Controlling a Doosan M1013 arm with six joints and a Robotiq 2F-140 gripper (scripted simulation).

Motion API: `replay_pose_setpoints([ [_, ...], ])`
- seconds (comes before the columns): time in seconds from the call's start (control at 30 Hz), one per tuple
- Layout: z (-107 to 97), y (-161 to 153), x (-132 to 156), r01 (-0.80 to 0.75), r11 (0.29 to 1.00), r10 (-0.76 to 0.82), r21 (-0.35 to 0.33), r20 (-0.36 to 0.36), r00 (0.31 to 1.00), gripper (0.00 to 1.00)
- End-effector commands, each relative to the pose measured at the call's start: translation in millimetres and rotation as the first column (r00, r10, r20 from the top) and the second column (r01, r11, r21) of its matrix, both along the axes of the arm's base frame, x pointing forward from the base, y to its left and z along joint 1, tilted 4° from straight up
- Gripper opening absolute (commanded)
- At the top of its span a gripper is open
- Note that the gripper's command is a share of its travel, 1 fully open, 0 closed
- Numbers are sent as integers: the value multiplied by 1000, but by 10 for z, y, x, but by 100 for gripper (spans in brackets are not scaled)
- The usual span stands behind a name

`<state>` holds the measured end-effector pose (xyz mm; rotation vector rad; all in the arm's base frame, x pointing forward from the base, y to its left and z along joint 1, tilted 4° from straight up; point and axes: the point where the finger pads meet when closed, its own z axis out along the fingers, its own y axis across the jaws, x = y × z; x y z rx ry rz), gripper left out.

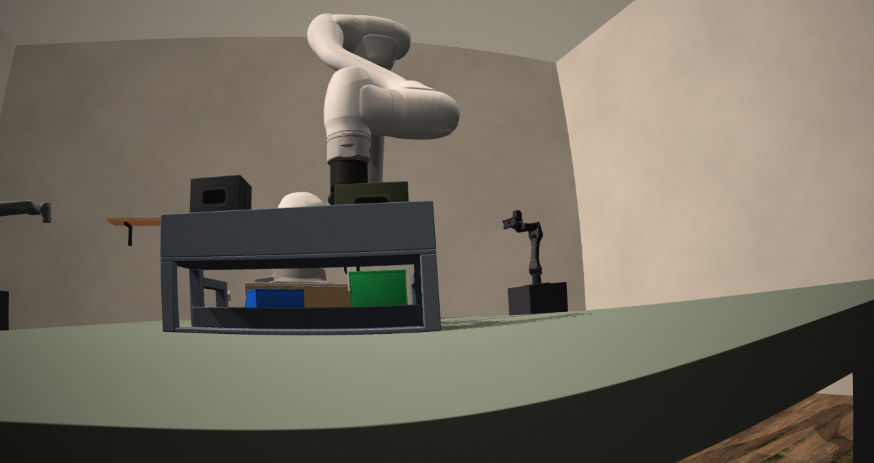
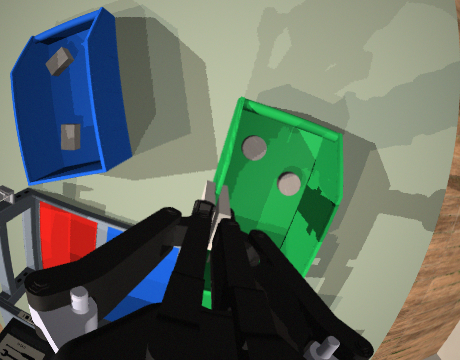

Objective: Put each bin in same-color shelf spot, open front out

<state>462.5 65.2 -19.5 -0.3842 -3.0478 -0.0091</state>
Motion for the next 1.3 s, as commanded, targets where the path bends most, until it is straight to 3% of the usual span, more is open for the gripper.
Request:
replay_pose_setpoints([
  [0.0, 11, -3, 64, -4, 1000, 4, 2, 8, 1000, 10],
  [0.87, 12, 0, 67, -3, 1000, 3, 4, 5, 1000, 10],
  [1.27, 33, -8, 99, -2, 1000, 4, 23, -63, 998, 10],
])
